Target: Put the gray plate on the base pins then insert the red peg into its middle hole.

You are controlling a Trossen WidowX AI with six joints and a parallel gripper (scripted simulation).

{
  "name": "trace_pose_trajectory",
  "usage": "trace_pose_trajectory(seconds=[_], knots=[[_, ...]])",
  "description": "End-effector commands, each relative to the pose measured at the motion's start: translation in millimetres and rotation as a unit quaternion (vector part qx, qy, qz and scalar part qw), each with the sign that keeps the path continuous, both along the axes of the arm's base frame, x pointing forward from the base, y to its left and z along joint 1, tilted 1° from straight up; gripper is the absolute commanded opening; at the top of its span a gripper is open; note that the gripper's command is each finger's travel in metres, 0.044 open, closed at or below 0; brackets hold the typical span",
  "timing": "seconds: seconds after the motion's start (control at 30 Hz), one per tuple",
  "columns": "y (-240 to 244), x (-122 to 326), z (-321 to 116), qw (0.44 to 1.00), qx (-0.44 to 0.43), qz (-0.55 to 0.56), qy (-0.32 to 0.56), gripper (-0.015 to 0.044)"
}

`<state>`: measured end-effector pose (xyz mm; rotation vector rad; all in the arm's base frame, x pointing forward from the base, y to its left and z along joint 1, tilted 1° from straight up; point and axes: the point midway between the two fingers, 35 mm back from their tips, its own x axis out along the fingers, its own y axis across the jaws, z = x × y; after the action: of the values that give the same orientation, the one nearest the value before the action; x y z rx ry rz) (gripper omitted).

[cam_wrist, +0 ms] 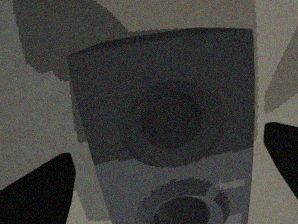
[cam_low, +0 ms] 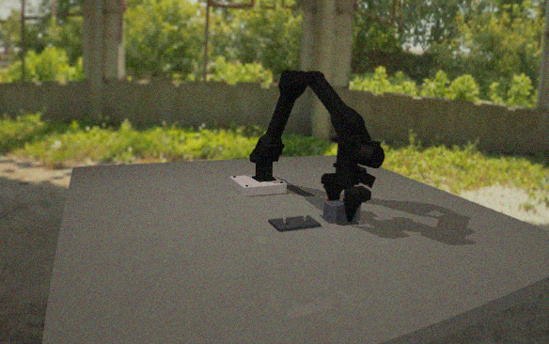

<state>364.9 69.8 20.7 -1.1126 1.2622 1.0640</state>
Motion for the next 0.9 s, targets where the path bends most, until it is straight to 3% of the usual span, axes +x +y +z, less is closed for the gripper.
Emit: trace_pose_trajectory(seconds=[0.0, 0.27, 0.87], knots=[[-0.5, -1.2, -4.5, 1.0, -0.001, 0.002, 0.004, 0.0335], [-0.5, -1.2, -4.5, 1.0, -0.001, 0.002, 0.004, 0.0125], [-0.5, -1.1, -4.1, 1.0, -0.001, 0.002, 0.004, 0.0]])
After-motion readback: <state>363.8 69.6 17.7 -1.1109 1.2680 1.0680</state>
